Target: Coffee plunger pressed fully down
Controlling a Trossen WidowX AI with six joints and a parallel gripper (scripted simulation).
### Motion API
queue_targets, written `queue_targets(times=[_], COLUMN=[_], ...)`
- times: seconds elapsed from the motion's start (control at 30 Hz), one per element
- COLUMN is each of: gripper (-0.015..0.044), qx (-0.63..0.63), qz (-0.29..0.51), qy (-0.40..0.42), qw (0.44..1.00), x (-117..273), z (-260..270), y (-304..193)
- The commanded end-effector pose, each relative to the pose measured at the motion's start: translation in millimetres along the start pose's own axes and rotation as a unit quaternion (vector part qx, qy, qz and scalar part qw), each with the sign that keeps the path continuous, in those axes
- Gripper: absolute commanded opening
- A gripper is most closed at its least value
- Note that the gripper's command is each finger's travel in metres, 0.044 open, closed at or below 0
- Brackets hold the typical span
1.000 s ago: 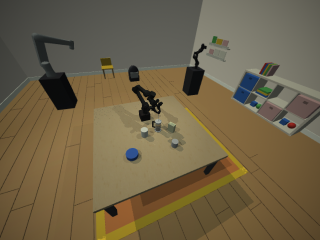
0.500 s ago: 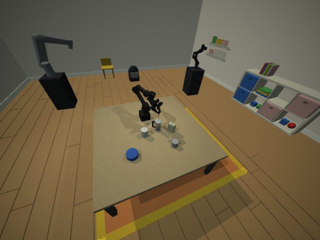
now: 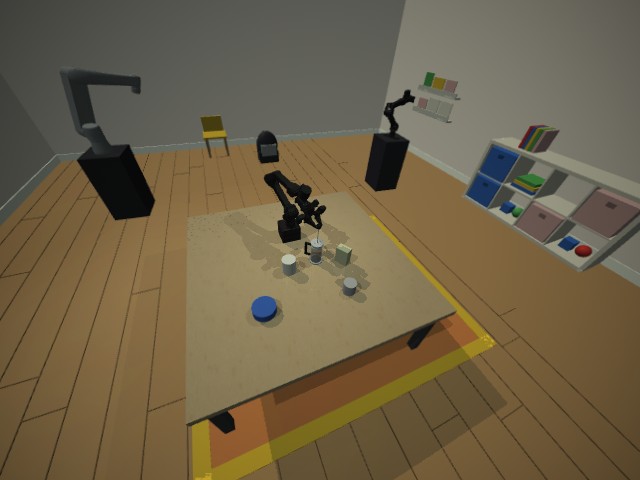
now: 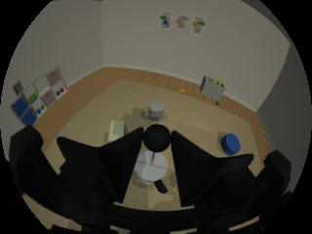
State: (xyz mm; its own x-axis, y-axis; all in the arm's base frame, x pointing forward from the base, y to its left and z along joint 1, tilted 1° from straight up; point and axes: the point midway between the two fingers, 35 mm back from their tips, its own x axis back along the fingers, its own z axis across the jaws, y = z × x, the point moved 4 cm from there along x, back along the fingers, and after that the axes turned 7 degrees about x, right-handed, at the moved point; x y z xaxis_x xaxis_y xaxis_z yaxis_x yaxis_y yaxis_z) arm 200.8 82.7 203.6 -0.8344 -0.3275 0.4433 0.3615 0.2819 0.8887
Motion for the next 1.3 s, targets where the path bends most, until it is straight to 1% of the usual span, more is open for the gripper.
queue_targets(times=[0.0,1.27], gripper=[0.013,0.013], qx=[0.002,0.002], qz=[0.023,0.023], qy=[0.004,0.004], qw=[1.0,1.0], x=[-8.6,-47.7], z=[2.5,7.7], y=[-18.1,-66.5])
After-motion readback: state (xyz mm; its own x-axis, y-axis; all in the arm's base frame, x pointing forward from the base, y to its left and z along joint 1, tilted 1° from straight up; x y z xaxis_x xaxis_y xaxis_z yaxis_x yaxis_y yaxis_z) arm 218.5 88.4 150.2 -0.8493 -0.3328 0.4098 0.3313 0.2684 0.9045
